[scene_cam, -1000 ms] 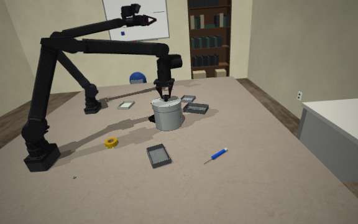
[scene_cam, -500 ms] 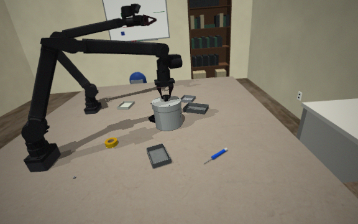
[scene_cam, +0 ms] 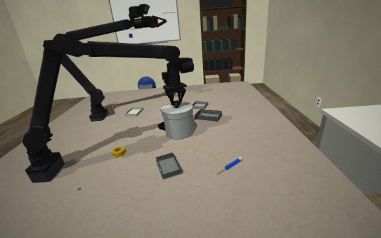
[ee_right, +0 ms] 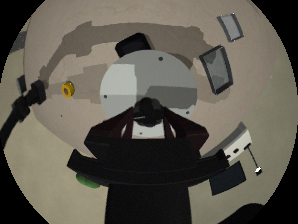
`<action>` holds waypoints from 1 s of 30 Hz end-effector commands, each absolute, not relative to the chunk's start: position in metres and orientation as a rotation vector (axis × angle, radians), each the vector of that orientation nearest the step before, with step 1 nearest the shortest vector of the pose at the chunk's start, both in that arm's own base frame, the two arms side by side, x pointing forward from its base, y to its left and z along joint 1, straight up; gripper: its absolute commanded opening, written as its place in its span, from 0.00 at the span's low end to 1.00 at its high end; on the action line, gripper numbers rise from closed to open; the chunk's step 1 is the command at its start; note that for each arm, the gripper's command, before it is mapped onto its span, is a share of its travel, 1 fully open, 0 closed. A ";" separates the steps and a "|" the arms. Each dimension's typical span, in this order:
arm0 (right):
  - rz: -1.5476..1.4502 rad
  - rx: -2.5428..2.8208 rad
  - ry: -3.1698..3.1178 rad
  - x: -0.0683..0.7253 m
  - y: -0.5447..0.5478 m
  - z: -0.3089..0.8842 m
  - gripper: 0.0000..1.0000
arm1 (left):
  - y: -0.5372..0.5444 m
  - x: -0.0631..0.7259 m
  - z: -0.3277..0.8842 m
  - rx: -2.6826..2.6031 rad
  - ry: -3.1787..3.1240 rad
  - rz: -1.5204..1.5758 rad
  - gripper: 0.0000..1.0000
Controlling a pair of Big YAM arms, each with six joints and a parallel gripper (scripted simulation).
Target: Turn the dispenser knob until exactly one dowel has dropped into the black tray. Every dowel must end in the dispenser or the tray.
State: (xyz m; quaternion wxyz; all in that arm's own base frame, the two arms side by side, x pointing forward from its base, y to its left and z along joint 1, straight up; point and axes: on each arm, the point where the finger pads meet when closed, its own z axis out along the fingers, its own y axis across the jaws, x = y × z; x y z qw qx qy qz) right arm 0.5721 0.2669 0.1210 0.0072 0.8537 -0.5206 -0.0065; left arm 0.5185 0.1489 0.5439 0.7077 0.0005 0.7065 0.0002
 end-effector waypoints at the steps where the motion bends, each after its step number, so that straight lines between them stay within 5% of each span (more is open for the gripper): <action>1: 0.017 2.840 -1.387 0.578 0.277 0.143 0.00 | 0.155 0.521 0.543 0.001 1.565 0.012 1.00; 14: 0.024 2.974 -1.042 0.569 0.274 0.134 0.00 | 0.155 0.521 0.543 0.001 1.565 0.012 1.00; 15: 0.035 2.953 -1.135 0.578 0.275 0.145 0.56 | 0.155 0.521 0.543 0.001 1.565 0.012 1.00; 29: 0.034 2.957 -1.121 0.579 0.276 0.145 0.56 | 0.155 0.521 0.543 0.001 1.565 0.012 1.00; 30: 0.034 2.956 -1.124 0.579 0.276 0.145 0.69 | 0.155 0.521 0.543 0.001 1.565 0.012 1.00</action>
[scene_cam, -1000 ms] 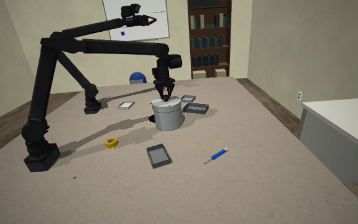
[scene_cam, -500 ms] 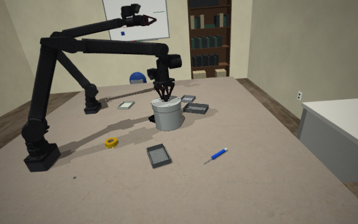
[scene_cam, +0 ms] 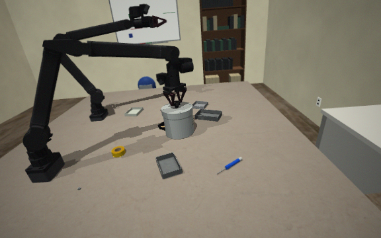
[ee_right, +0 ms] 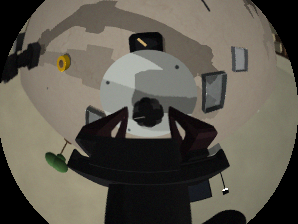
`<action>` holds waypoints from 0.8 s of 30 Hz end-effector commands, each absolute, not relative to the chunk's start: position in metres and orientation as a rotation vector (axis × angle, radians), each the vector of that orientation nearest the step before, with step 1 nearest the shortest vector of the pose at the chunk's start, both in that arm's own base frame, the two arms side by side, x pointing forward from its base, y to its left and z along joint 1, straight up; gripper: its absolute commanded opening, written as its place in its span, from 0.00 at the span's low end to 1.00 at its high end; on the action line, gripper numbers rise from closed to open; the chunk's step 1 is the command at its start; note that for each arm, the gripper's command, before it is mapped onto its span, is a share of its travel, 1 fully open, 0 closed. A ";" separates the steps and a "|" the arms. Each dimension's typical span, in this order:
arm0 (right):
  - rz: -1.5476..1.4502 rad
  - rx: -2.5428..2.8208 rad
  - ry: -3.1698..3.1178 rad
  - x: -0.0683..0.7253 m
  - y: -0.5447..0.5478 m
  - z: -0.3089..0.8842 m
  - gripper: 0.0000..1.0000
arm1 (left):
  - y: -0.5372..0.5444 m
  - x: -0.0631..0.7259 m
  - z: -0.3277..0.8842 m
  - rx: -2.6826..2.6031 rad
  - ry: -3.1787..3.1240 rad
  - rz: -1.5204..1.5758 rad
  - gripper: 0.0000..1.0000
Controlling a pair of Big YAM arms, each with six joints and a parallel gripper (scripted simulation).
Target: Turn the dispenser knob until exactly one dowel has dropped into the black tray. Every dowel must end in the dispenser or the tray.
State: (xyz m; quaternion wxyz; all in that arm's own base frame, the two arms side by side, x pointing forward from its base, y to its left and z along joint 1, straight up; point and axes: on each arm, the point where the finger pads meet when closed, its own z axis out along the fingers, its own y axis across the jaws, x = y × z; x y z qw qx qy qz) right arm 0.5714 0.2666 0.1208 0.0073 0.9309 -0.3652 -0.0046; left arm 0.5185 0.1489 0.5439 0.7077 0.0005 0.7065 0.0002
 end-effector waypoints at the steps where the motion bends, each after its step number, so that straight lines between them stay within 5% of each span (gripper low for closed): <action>1: 0.034 2.956 -1.124 0.579 0.276 0.145 0.69 | 0.155 0.521 0.543 0.001 1.565 0.012 1.00; 24: 0.079 2.983 -1.135 0.583 0.279 0.194 0.69 | 0.155 0.521 0.543 0.001 1.565 0.012 1.00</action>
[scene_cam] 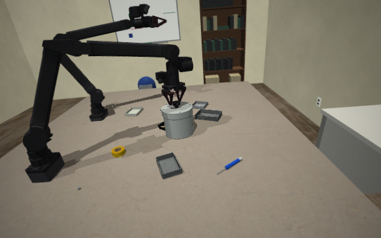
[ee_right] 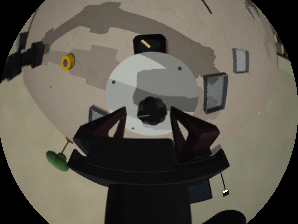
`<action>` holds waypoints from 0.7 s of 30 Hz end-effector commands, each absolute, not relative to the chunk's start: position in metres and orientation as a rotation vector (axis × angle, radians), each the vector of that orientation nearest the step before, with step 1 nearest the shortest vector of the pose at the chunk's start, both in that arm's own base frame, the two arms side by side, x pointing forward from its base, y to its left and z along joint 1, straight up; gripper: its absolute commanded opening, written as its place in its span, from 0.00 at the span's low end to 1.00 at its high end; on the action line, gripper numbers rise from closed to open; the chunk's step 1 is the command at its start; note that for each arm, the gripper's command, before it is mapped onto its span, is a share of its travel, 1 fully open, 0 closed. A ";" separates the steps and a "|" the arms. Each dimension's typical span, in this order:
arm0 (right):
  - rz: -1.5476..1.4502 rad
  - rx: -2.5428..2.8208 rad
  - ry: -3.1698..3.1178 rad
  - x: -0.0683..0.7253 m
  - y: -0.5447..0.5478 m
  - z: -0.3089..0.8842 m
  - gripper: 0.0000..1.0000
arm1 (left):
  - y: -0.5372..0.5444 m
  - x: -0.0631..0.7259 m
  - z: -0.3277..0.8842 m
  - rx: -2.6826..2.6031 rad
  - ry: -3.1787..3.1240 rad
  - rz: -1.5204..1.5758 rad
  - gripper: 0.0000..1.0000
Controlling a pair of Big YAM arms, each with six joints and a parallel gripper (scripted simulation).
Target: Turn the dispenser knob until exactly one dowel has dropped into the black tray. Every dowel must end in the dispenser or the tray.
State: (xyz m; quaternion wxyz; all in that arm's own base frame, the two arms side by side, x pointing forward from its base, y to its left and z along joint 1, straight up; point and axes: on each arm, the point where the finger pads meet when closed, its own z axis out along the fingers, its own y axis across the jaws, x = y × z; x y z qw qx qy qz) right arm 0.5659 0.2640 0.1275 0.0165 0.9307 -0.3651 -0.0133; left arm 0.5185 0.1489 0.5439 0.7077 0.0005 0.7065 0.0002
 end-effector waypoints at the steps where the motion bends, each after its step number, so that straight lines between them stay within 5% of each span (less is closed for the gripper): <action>1: 0.079 2.983 -1.135 0.583 0.279 0.197 0.69 | 0.155 0.521 0.543 0.001 1.565 0.012 1.00; 21: 0.107 2.892 -1.402 0.586 0.251 0.204 0.69 | 0.134 0.514 0.555 0.026 1.537 0.006 1.00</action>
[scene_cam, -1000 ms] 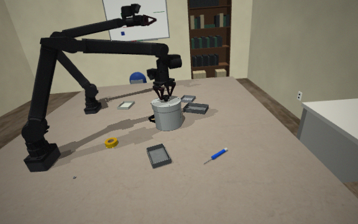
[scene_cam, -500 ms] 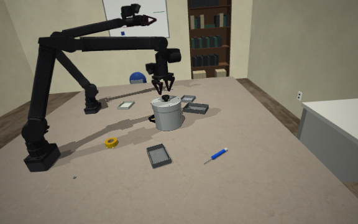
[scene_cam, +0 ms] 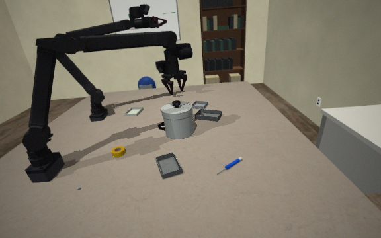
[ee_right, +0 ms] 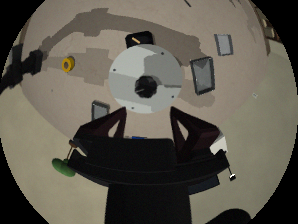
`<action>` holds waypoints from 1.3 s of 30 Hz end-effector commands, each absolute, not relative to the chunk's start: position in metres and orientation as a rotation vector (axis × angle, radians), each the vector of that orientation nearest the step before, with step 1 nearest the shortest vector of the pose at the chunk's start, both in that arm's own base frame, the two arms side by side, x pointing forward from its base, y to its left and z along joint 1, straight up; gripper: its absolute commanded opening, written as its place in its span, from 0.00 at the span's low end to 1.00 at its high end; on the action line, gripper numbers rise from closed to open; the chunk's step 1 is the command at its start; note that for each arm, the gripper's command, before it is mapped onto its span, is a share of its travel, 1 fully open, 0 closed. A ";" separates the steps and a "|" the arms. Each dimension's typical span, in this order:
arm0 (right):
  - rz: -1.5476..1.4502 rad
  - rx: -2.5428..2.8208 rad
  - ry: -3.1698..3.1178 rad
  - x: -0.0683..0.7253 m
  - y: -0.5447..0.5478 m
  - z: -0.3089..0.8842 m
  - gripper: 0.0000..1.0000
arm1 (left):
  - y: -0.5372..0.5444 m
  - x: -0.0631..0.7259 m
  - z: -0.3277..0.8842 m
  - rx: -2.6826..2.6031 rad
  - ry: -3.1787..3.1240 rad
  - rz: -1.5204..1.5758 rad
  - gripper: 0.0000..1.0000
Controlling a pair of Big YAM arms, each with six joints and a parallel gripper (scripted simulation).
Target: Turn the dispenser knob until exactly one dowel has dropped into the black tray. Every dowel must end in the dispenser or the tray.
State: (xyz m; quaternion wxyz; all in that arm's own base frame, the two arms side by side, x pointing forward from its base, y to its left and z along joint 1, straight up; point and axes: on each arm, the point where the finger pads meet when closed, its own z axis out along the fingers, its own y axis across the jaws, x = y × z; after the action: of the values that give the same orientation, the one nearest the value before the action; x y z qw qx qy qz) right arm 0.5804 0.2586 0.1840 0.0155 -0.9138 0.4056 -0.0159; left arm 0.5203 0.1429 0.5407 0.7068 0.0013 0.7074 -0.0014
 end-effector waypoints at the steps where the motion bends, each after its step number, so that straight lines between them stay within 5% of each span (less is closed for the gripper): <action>1: -0.130 -2.720 1.364 0.591 0.250 0.212 0.69 | 0.133 0.517 0.562 0.026 1.530 0.005 1.00; 39: -0.369 -1.394 1.973 0.621 0.145 0.328 0.69 | 0.073 0.521 0.534 0.017 1.536 -0.001 1.00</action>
State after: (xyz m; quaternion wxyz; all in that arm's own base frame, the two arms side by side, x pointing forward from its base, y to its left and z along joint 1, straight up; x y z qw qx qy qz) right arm 0.6189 0.1590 0.3061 0.3019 -0.5927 0.7338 -0.1384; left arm 0.5269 0.0847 0.5219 0.7074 -0.0008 0.7068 0.0011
